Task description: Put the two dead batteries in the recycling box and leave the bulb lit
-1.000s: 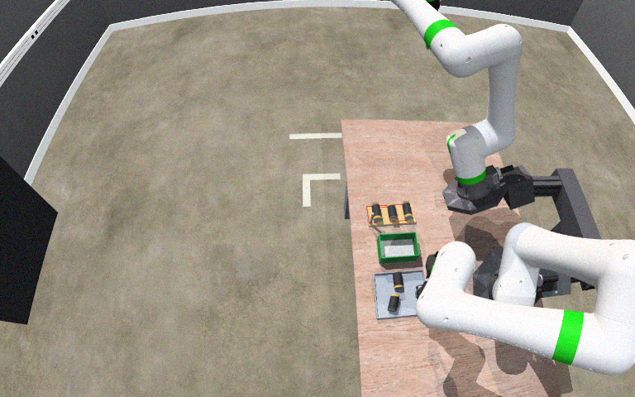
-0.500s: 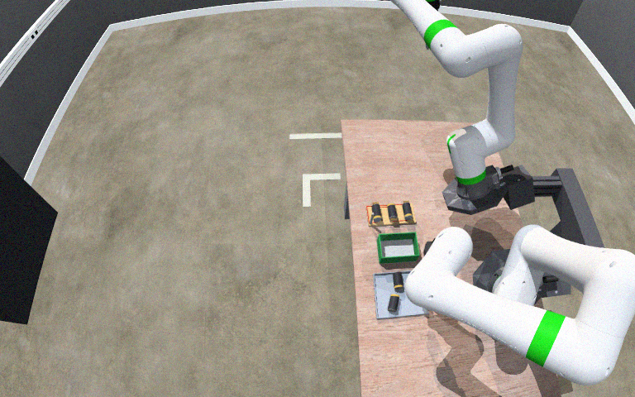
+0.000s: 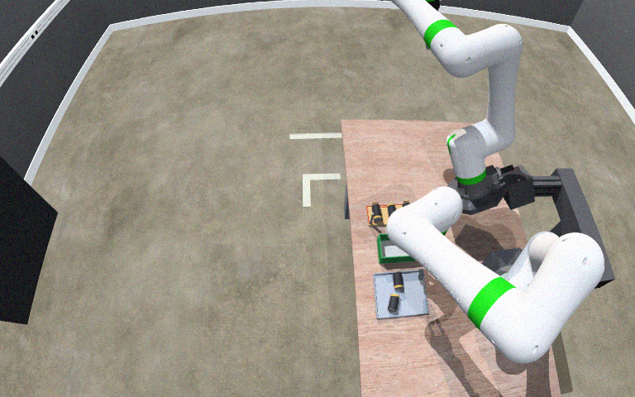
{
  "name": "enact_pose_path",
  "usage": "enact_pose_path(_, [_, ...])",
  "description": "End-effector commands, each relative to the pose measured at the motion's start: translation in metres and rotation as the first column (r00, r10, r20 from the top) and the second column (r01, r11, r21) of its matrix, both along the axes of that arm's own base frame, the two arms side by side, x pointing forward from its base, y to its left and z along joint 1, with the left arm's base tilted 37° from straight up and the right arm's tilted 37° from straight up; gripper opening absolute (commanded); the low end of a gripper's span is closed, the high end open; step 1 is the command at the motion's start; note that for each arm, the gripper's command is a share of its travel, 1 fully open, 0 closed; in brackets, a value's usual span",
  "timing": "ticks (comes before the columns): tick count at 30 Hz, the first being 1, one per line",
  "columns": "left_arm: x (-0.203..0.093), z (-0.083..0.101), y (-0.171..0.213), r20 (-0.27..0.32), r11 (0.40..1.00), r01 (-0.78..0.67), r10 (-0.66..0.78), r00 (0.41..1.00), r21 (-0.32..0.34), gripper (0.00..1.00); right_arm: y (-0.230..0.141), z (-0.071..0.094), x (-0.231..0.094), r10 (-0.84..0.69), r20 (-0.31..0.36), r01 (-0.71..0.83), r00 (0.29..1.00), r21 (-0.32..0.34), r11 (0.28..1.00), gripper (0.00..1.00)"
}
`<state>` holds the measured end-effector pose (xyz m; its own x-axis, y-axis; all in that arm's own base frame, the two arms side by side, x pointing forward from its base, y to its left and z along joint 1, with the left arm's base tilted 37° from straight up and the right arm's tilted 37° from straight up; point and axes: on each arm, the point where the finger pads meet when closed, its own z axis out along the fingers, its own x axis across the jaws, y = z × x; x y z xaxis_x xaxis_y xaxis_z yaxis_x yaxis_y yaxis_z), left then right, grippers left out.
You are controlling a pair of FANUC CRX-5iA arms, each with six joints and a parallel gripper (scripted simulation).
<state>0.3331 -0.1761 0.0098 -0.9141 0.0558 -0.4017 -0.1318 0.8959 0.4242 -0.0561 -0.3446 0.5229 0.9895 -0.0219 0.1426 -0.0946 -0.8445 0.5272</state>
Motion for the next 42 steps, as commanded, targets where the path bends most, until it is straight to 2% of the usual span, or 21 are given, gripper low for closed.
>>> enact_pose_path(1, [0.01,-0.015,-0.032,0.006,1.0,-0.01,0.009,1.0,0.016,0.57,0.0,0.001,-0.001,-0.001,0.0,0.001,1.0,-0.002,1.0,1.0])
enact_pose_path(8, [0.014,-0.024,-0.051,0.006,1.0,-0.01,0.009,1.0,0.016,0.57,0.0,0.001,-0.001,-0.001,0.0,0.001,1.0,-0.002,1.0,1.0])
enact_pose_path(35, [0.014,-0.025,-0.051,0.006,1.0,-0.01,0.009,1.0,0.016,0.57,0.0,0.001,-0.001,-0.001,0.0,0.001,1.0,-0.002,1.0,1.0])
enact_pose_path(37, [0.019,-0.035,-0.045,0.006,1.0,-0.009,0.009,1.0,0.016,0.57,0.0,0.001,-0.001,-0.001,0.0,0.001,1.0,-0.002,1.0,1.0])
enact_pose_path(40, [0.032,-0.062,-0.03,0.006,1.0,-0.009,0.009,1.0,0.016,0.57,0.0,0.001,-0.001,-0.001,0.0,0.001,1.0,-0.002,1.0,1.0])
enact_pose_path(42, [0.036,-0.071,-0.025,0.006,1.0,-0.009,0.009,1.0,0.016,0.57,0.0,0.001,-0.001,-0.001,0.0,0.001,1.0,-0.002,1.0,1.0])
